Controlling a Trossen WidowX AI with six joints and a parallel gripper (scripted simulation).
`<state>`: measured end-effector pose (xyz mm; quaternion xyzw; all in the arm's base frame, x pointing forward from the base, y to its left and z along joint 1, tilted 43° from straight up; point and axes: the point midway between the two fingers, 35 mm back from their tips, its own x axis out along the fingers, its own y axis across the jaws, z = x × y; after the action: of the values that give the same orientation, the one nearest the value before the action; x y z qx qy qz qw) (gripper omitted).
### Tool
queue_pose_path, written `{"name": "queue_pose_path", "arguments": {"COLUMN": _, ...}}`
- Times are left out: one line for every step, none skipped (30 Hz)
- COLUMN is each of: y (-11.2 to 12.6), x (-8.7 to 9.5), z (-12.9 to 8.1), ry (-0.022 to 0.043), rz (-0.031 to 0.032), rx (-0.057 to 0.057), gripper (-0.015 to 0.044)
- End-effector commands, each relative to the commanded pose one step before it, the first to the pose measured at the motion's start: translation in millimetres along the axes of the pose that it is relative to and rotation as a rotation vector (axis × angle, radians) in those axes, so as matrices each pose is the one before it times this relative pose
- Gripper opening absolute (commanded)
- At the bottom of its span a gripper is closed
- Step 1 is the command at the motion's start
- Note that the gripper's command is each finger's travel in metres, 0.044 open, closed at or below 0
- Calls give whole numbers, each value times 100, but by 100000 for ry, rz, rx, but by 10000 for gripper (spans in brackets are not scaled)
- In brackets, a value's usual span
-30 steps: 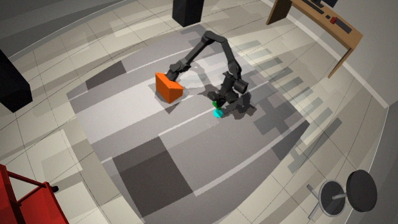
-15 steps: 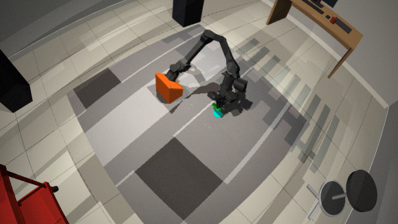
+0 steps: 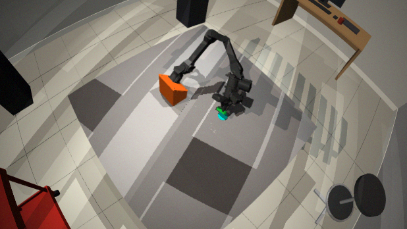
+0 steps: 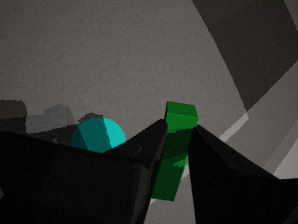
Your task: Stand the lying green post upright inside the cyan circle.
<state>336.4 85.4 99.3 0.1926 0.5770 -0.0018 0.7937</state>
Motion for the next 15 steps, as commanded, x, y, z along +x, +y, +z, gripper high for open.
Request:
{"name": "queue_pose_path", "arguments": {"y": -151, "x": 128, "z": -226, "ry": -2472, "rz": -1289, "rx": 633, "gripper": 23}}
{"name": "queue_pose_path", "arguments": {"y": 13, "x": 8, "z": 5, "ry": -661, "rz": -161, "rx": 35, "gripper": 23}}
{"name": "queue_pose_path", "arguments": {"y": 13, "x": 7, "z": 5, "ry": -662, "rz": -156, "rx": 39, "gripper": 23}}
{"name": "queue_pose_path", "arguments": {"y": 13, "x": 6, "z": 5, "ry": -664, "rz": -152, "rx": 42, "gripper": 23}}
{"name": "queue_pose_path", "arguments": {"y": 13, "x": 6, "z": 5, "ry": -665, "rz": -148, "rx": 46, "gripper": 23}}
{"name": "queue_pose_path", "arguments": {"y": 13, "x": 5, "z": 5, "ry": -667, "rz": -143, "rx": 49, "gripper": 23}}
{"name": "queue_pose_path", "arguments": {"y": 13, "x": 4, "z": 5, "ry": -668, "rz": -139, "rx": 53, "gripper": 23}}
{"name": "queue_pose_path", "arguments": {"y": 14, "x": 3, "z": 5, "ry": -669, "rz": -134, "rx": 56, "gripper": 23}}
{"name": "queue_pose_path", "arguments": {"y": 14, "x": 2, "z": 5, "ry": -671, "rz": -130, "rx": 60, "gripper": 23}}
{"name": "queue_pose_path", "arguments": {"y": 14, "x": 2, "z": 5, "ry": -672, "rz": -126, "rx": 63, "gripper": 23}}
{"name": "queue_pose_path", "arguments": {"y": 14, "x": 1, "z": 5, "ry": -673, "rz": -121, "rx": 67, "gripper": 23}}
{"name": "queue_pose_path", "arguments": {"y": 14, "x": 0, "z": 5, "ry": -674, "rz": -117, "rx": 70, "gripper": 23}}
{"name": "queue_pose_path", "arguments": {"y": 14, "x": -1, "z": 5, "ry": -675, "rz": -112, "rx": 74, "gripper": 23}}
{"name": "queue_pose_path", "arguments": {"y": 14, "x": -2, "z": 5, "ry": -676, "rz": -108, "rx": 78, "gripper": 23}}
{"name": "queue_pose_path", "arguments": {"y": 15, "x": -2, "z": 5, "ry": -677, "rz": -104, "rx": 81, "gripper": 23}}
